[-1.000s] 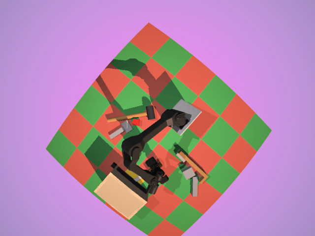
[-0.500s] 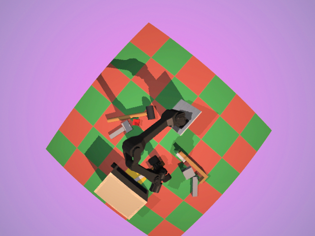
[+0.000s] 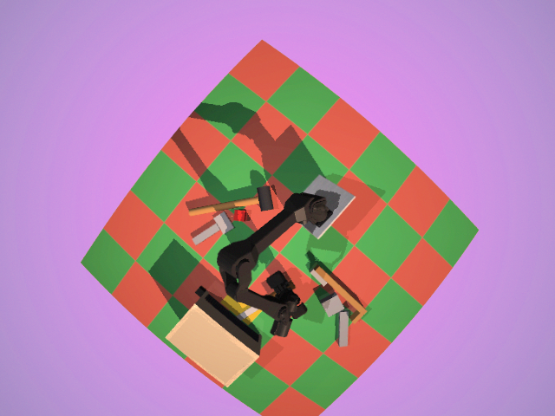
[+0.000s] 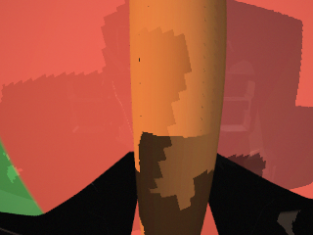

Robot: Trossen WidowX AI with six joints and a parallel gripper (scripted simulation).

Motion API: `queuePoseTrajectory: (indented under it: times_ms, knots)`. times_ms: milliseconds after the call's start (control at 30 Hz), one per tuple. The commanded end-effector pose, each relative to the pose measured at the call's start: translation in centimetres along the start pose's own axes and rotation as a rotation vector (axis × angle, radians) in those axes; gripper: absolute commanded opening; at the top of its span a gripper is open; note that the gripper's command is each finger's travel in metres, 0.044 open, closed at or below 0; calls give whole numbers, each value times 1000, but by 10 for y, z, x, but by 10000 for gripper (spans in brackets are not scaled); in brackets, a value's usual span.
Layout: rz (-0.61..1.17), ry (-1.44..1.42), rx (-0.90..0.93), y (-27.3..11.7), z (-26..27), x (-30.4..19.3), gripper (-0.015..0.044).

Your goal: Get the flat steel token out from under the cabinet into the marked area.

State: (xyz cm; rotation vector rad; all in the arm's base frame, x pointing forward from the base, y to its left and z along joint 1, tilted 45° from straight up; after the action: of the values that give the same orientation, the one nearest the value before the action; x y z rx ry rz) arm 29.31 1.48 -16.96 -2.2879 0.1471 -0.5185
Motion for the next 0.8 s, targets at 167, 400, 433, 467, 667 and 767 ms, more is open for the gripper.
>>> queuePoseTrajectory:
  times_ms: [167, 400, 433, 467, 667, 767]
  knots:
    - [6, -5, -4, 1, -4, -20, 0]
    - [6, -6, -4, 1, -6, -32, 0]
    - [6, -6, -4, 1, -6, -34, 0]
    - [6, -6, -4, 1, -6, -36, 0]
    - [7, -6, -4, 1, -7, -47, 0]
    - [7, -6, -3, 1, -8, -53, 0]
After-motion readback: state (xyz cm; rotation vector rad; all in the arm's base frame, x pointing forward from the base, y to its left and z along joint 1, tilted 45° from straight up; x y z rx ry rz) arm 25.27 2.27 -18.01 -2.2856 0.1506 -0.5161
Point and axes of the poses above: the point midway between the two fingers, 35 mm back from their tips, its own y axis out along the fingers, its own z axis across the jaws, x = y × z, the point moved 1 cm from there along -y, back along the fingers, and after that the axes turned 12 degrees about y, right-handed, at the moved point
